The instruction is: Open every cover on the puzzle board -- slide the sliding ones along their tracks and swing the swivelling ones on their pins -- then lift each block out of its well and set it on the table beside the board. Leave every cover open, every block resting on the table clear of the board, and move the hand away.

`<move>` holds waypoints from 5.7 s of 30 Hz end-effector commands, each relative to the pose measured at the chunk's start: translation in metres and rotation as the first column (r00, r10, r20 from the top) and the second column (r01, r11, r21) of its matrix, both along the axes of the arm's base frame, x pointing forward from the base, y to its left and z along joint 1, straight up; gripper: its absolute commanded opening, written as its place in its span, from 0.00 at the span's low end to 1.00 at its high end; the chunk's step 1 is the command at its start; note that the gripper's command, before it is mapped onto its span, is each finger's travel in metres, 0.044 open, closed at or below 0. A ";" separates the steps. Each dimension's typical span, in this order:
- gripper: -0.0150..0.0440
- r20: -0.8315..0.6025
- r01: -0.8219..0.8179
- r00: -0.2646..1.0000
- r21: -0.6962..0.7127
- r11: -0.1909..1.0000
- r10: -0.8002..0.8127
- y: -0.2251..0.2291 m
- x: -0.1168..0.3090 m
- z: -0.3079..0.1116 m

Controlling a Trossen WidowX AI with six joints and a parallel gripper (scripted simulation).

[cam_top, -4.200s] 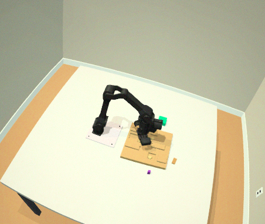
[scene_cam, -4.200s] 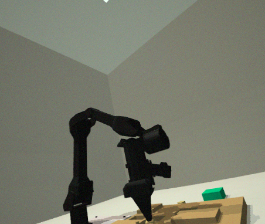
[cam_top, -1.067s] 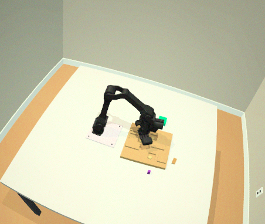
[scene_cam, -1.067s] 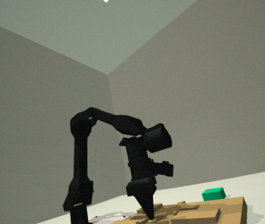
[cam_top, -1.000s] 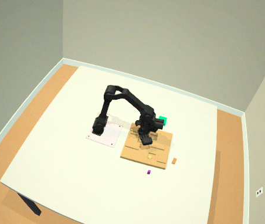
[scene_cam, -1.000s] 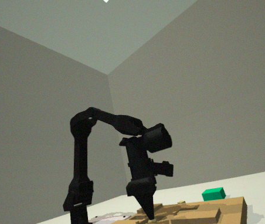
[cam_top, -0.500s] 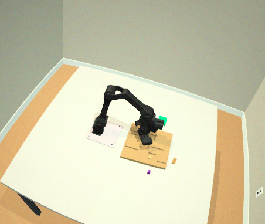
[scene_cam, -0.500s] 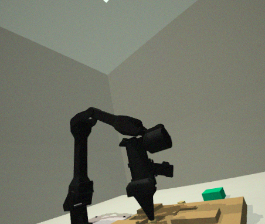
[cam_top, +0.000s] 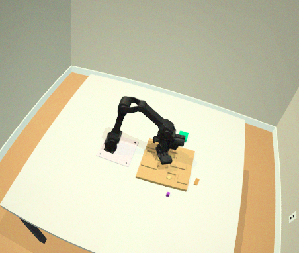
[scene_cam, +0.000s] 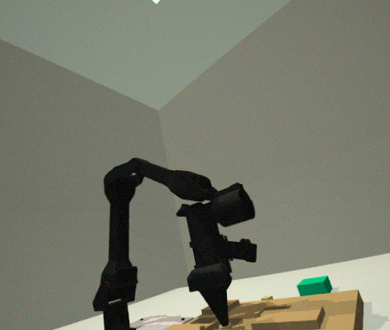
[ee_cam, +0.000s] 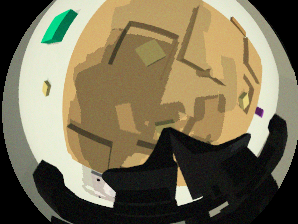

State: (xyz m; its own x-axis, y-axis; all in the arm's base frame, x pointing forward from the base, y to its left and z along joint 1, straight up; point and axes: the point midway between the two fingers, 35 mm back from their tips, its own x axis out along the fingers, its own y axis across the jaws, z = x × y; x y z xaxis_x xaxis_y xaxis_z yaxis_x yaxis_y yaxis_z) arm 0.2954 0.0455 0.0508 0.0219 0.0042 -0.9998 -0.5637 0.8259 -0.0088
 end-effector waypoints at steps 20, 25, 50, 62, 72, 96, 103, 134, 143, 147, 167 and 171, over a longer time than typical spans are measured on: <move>0.25 0.000 -0.003 1.000 0.002 1.000 0.003 -0.001 -0.004 0.014; 0.25 0.000 -0.003 1.000 0.002 1.000 0.003 -0.001 -0.004 0.014; 0.25 -0.001 -0.002 1.000 0.001 1.000 0.002 0.000 -0.003 0.007; 0.25 0.000 -0.003 1.000 0.002 1.000 0.003 0.000 -0.002 0.003; 0.25 0.000 -0.003 1.000 0.002 1.000 0.003 0.000 -0.002 0.003; 0.25 0.000 -0.003 1.000 0.002 1.000 0.003 0.001 0.001 -0.001; 0.25 0.000 -0.003 1.000 0.002 1.000 0.003 0.001 0.001 -0.001; 0.25 0.000 -0.003 1.000 0.002 1.000 0.003 0.000 -0.004 0.014; 0.25 0.000 -0.003 1.000 0.002 1.000 0.003 0.000 -0.004 0.014; 0.25 0.000 -0.003 1.000 0.002 1.000 0.003 0.000 -0.004 0.014; 0.50 0.000 -0.003 1.000 0.002 1.000 0.003 -0.001 -0.004 0.060; 0.50 0.000 -0.003 1.000 0.002 1.000 0.003 -0.001 -0.003 0.051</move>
State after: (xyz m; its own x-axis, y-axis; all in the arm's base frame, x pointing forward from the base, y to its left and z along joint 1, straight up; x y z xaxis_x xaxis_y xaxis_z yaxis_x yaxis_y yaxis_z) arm 0.2931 0.0447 0.1090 0.0298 0.0056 -0.9995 -0.5624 0.8268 -0.0122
